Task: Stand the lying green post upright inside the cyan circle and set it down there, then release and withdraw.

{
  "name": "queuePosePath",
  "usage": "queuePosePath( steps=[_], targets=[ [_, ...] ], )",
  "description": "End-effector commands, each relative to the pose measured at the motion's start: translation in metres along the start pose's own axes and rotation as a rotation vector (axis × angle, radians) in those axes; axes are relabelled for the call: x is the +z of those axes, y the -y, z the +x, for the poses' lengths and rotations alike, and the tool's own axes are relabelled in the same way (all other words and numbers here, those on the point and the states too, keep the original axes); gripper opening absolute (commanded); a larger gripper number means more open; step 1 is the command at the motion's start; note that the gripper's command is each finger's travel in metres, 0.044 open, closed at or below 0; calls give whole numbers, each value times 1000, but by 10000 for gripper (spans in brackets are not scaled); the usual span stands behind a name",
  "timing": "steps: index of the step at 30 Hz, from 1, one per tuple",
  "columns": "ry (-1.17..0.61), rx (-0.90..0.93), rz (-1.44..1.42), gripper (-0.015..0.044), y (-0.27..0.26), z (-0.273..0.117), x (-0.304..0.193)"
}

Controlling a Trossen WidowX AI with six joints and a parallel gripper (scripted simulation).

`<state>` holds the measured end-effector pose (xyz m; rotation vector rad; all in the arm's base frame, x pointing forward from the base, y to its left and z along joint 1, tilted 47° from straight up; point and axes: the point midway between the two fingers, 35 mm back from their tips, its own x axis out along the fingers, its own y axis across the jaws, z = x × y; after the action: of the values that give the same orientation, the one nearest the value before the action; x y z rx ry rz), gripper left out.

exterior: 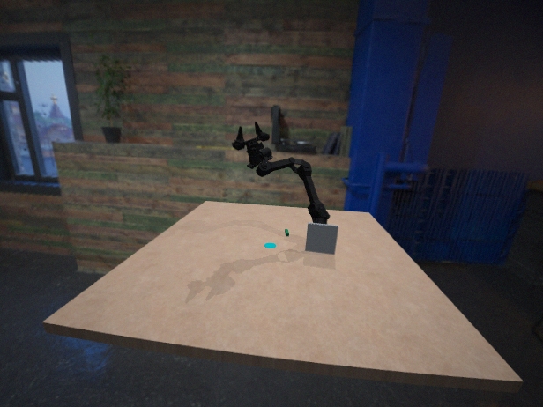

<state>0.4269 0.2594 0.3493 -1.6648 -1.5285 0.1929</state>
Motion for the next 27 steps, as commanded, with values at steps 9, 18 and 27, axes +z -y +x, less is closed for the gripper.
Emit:
queuePosePath(
  steps=[9, 18, 27],
  targets=[
    [-299, 299, 843, 233, -56, -24, -18],
    [-940, 537, 1664, 233, -113, -98, 2],
    [-1865, 520, 2047, 233, -121, -204, 52]
  ],
)
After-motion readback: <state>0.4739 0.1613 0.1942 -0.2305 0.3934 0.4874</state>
